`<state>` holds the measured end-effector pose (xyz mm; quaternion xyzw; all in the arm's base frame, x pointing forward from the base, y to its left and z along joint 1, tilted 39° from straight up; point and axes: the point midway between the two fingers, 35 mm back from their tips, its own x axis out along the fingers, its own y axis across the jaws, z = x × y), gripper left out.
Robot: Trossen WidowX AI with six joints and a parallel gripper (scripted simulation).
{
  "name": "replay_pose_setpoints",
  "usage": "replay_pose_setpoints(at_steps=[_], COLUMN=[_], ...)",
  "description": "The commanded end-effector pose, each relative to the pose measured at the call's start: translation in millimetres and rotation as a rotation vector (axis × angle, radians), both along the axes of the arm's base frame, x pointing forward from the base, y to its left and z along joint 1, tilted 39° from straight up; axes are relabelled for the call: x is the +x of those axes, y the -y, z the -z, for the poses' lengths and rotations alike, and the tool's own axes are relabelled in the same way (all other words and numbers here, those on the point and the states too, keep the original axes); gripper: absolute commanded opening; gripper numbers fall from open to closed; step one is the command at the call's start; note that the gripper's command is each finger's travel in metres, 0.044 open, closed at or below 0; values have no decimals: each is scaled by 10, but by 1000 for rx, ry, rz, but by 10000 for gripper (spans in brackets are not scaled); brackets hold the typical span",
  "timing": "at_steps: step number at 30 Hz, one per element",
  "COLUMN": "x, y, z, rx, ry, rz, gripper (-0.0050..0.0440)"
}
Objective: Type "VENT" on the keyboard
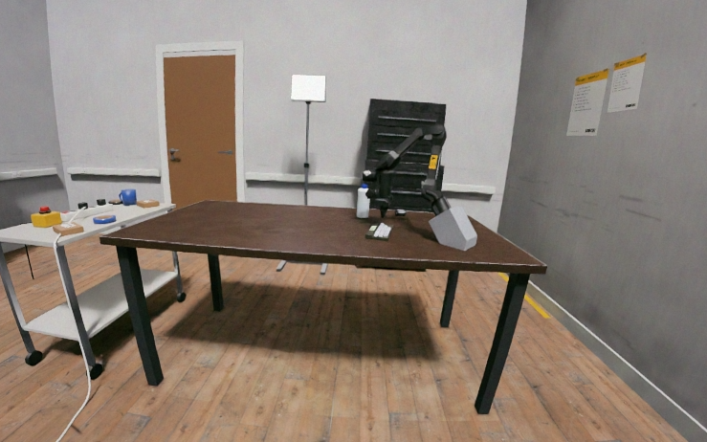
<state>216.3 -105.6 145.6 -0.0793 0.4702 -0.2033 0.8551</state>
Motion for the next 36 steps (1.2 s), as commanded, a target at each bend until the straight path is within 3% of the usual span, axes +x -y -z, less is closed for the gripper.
replay_pose_setpoints(at_steps=[1, 19, 36], x=[37, 124, 139], y=[70, 148, 151], z=[97, 242, 187], rx=[5, 5, -2], ry=[-5, -5, 11], rz=[-9, -9, -7], gripper=[-50, -50, -50])
